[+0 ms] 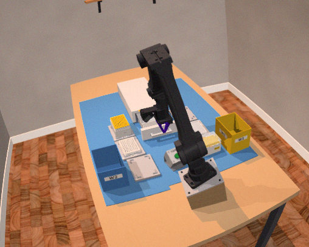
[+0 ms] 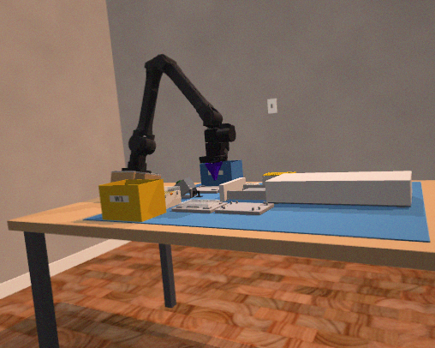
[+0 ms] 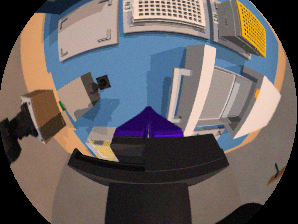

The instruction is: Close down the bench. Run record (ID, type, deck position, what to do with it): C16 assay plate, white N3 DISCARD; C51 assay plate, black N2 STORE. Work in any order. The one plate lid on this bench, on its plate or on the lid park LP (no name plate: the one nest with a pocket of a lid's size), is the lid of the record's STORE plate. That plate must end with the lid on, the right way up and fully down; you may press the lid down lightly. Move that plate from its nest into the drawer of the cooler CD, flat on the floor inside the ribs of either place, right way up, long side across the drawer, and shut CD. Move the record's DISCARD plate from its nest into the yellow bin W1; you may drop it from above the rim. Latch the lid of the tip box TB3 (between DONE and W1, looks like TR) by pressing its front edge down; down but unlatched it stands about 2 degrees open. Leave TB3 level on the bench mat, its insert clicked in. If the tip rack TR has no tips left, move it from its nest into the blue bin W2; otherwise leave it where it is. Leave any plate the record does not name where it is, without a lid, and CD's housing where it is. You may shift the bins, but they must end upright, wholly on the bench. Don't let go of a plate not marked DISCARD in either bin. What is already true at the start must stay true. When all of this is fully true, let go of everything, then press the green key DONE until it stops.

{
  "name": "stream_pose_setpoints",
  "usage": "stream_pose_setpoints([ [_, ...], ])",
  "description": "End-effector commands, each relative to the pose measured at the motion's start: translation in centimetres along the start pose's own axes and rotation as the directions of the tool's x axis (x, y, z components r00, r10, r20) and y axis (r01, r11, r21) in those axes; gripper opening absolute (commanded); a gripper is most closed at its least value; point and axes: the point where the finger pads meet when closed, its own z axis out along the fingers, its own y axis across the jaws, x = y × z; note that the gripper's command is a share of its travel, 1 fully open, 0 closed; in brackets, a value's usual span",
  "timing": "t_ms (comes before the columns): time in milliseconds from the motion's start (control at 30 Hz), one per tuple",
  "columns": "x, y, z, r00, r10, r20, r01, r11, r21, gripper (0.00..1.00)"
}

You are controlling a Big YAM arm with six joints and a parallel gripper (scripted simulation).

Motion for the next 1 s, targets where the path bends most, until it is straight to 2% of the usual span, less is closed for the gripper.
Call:
stream_pose_setpoints([
  [0, -0.5, -0.6, 0.3, 1.0, -0.005, 0.002, 0.005, 1.0, 0.012, 0.0],
  [33, -0.5, -0.6, 0.3, 1.0, -0.005, 0.002, 0.005, 1.0, 0.012, 0.0],
  [67, -0.1, -0.6, -0.3, 1.0, -0.001, 0.001, 0.001, 1.0, 0.029, 0.0],
  [100, 0.0, -0.4, 0.3, 1.0, 0.003, 0.002, -0.003, 1.0, 0.016, 0.0],
  [267, -0.5, -0.2, 1.4, 1.0, -0.004, 0.002, 0.004, 1.0, 0.005, 0.0],
  [600, -0.5, -0.9, 2.2, 1.0, -0.007, 0.002, 0.007, 1.0, 0.017, 0.0],
  [633, 0.0, -1.0, 1.5, 1.0, 0.0, 0.001, 0.0, 0.999, 0.035, 0.0],
  [667, 0.0, -0.5, 2.3, 1.0, 0.005, 0.002, -0.005, 1.0, 0.017, 0.0],
  [733, -0.2, -0.3, 3.0, 1.0, 0.002, 0.002, -0.002, 1.0, 0.007, 0.0],
  [967, -0.1, -0.2, 3.9, 1.0, 0.003, 0.002, -0.003, 1.0, 0.006, 0.0],
])
